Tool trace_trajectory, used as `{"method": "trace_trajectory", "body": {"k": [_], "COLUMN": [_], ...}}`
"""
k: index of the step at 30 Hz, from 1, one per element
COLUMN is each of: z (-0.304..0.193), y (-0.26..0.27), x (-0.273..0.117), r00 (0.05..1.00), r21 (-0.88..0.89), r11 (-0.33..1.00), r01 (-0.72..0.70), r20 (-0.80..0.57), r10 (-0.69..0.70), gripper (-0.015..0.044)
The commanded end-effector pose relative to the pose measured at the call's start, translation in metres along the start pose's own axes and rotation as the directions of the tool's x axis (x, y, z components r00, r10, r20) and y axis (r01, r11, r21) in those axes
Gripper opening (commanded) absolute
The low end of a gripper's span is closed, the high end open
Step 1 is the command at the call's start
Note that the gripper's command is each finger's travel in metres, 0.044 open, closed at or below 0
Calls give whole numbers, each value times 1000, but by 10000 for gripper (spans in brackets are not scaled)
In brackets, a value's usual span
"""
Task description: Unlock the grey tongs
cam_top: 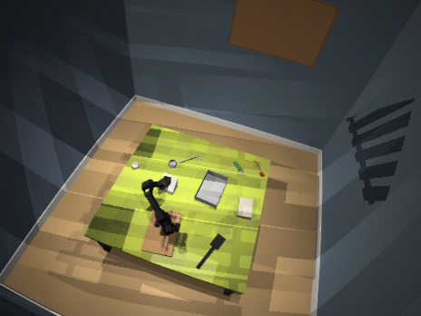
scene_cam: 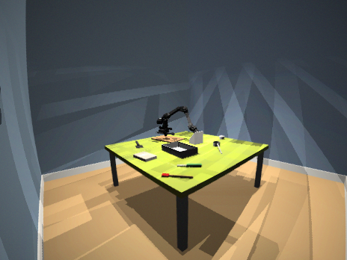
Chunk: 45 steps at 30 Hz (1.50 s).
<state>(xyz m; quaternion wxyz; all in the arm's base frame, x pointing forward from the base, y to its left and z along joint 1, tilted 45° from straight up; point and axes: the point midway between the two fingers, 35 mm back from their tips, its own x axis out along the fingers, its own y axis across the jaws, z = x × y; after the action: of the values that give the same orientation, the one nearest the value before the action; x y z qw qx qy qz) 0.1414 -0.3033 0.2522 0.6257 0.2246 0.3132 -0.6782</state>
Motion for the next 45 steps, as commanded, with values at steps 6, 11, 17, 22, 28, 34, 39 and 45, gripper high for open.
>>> {"method": "trace_trajectory", "body": {"k": [6,11,17,22,28,34,39,45], "z": [0,0,1,12,12,1,2,1], "y": [0,0,-3,-44,-119,-148,-148,-149], "x": [0,0,-2,-24,-81,-115,-120,-156], "r00": [1000,1000,1000,1000,1000,1000,1000,1000], "r21": [0,0,-2,-8,-9,-11,-10,-1], "r11": [1000,1000,1000,1000,1000,1000,1000,1000], "r01": [0,0,-1,1,0,3,4,8], "r20": [0,0,-2,-7,-3,7,7,13], "r10": [0,0,1,-1,0,-3,-4,-8], "gripper": [296,428,440,440,440,440,440,440]}}
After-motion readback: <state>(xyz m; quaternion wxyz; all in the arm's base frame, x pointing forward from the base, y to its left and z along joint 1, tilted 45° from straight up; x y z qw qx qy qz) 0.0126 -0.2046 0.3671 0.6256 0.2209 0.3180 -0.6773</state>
